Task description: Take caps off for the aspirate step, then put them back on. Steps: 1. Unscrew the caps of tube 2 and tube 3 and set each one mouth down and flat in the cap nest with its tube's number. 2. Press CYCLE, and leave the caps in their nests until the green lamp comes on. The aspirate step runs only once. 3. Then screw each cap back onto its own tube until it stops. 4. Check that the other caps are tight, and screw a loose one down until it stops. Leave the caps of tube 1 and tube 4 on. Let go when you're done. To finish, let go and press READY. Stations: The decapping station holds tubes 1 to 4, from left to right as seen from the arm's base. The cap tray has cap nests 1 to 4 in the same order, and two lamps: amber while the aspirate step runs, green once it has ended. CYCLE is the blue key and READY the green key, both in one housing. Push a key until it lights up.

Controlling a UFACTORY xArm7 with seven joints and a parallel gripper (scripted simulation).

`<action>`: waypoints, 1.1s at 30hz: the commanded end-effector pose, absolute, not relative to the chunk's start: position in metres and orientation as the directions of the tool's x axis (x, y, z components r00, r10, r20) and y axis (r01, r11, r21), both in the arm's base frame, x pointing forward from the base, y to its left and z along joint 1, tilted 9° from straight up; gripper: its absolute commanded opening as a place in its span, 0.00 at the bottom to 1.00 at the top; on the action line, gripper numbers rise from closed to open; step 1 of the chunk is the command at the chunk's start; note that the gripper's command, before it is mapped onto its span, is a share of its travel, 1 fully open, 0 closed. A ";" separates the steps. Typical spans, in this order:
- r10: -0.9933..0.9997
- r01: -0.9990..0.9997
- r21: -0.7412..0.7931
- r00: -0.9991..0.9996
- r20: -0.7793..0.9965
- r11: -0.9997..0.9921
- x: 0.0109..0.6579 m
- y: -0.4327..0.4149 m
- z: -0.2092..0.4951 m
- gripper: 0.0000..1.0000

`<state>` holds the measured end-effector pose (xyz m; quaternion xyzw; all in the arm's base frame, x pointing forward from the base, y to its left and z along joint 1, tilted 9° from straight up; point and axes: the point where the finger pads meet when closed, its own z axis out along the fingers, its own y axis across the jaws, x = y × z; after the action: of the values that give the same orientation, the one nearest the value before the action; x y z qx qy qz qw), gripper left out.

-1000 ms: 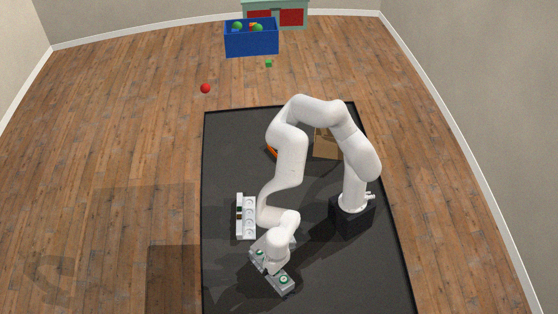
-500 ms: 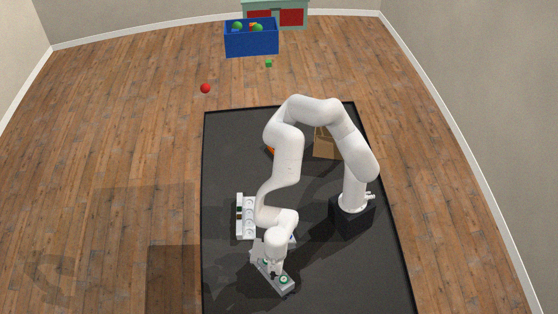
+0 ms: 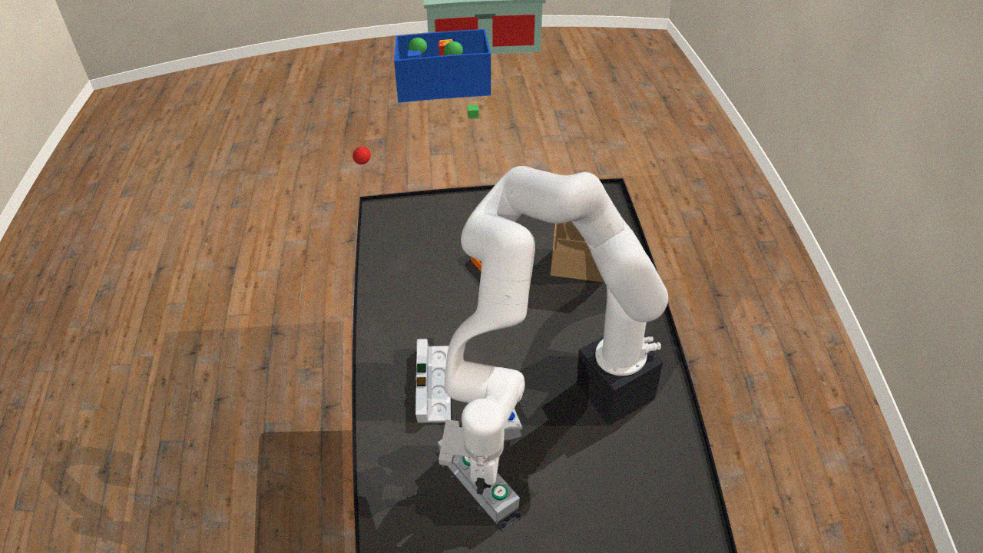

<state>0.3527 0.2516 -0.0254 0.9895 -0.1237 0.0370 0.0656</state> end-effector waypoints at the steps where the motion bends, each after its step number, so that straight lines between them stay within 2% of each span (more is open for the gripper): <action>1: -0.314 -0.324 0.110 0.944 0.101 -0.940 0.354 0.253 -0.024 0.46; 4: -0.536 -0.548 0.082 0.835 0.125 -0.833 0.354 0.253 -0.024 0.46; 16: -0.901 -0.911 0.002 0.408 0.147 -0.412 0.354 0.253 -0.024 0.46; 18: -0.901 -0.911 0.002 0.408 0.147 -0.412 0.354 0.253 -0.024 0.46; 20: -0.960 -0.969 -0.025 0.239 0.146 -0.245 0.354 0.253 -0.024 0.46; 30: -0.971 -0.977 -0.084 -0.205 0.120 0.196 0.354 0.253 -0.024 0.46; 33: -0.962 -0.968 -0.091 -0.244 0.118 0.235 0.354 0.253 -0.024 0.46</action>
<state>0.3527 0.2516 -0.0252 0.6633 -0.7459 0.0521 0.0293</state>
